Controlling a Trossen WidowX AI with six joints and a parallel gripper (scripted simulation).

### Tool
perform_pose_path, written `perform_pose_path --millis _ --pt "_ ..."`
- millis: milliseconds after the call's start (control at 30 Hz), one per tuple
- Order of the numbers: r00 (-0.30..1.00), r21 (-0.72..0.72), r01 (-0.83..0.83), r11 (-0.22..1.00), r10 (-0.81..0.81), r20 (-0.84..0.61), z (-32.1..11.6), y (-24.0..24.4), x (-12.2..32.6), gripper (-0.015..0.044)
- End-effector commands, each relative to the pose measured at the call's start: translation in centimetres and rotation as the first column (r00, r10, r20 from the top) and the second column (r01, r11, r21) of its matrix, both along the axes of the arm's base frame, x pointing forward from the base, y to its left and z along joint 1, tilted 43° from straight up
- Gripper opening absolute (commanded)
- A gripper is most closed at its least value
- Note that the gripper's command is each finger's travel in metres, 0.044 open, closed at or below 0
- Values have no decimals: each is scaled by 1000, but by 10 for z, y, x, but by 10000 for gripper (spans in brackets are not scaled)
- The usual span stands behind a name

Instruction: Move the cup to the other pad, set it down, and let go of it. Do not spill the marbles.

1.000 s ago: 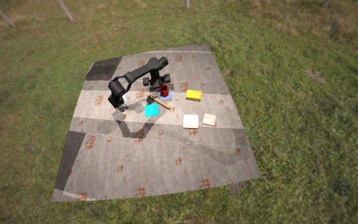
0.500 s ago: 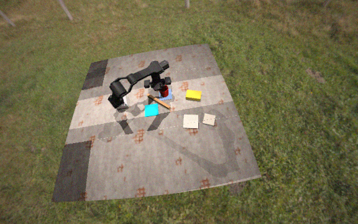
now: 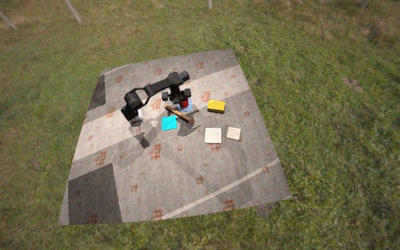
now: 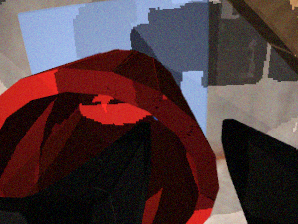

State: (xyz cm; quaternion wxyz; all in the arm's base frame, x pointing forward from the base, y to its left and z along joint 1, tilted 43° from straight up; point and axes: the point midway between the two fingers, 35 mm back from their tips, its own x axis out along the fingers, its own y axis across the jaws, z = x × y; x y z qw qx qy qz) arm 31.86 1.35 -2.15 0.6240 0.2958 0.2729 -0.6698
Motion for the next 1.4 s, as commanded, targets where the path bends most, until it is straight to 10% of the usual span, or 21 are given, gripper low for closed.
perform_pose_path --millis 0,400,1367 --pt "1000 -5 -7 1000 7 -4 -3 -3 -2 148" --pt "1000 -1 0 1000 0 -1 -2 -2 -1 3" --pt "1000 -3 -7 1000 7 -6 36 33 -6 0"
